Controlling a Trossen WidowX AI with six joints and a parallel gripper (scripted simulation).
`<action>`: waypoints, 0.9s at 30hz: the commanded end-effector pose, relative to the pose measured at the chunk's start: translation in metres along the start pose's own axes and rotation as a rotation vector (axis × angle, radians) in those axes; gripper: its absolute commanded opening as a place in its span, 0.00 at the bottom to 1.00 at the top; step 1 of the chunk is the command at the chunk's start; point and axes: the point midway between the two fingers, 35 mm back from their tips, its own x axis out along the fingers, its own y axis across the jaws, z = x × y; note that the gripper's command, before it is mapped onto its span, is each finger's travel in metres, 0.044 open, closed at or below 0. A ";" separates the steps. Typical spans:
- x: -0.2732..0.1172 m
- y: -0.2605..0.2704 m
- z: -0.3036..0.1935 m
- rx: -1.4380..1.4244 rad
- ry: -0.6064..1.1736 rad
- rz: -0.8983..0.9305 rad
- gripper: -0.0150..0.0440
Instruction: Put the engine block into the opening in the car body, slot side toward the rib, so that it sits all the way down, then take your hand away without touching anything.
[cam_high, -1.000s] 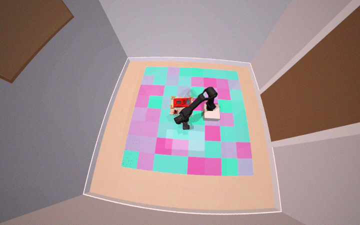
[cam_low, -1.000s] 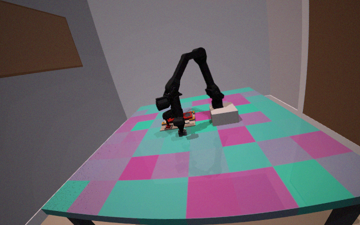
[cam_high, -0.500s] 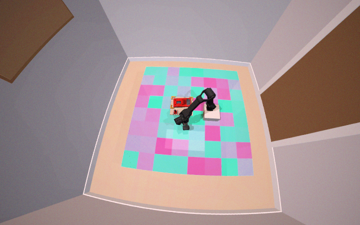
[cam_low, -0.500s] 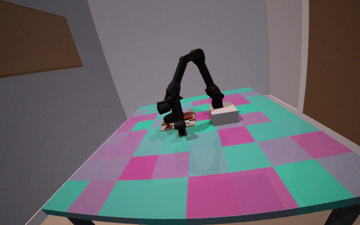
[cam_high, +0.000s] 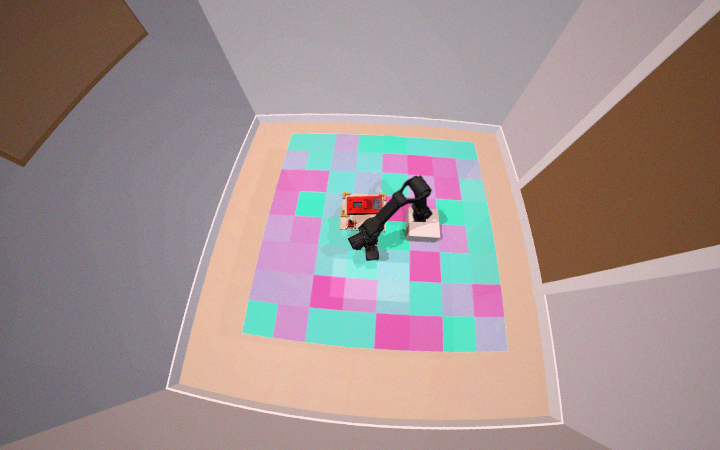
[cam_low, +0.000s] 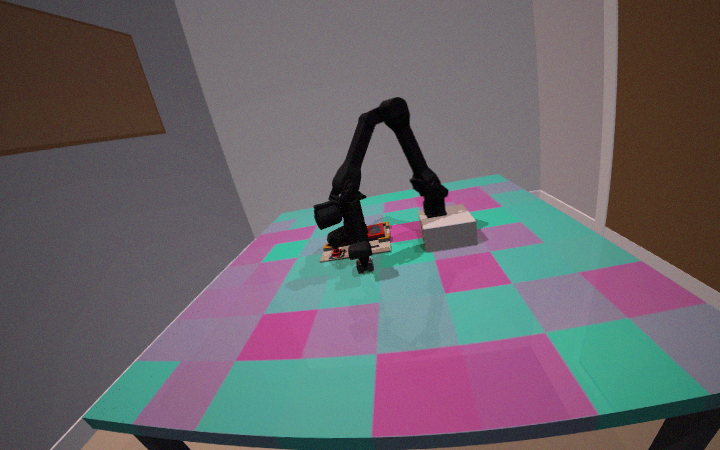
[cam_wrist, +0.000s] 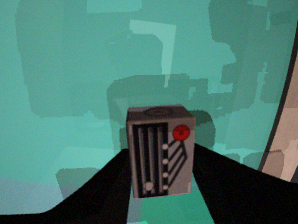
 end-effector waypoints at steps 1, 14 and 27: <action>0.000 0.000 0.000 -0.001 0.000 0.001 0.43; -0.030 0.003 0.005 -0.001 0.000 0.001 0.25; -0.070 0.003 0.007 -0.001 -0.001 0.002 0.25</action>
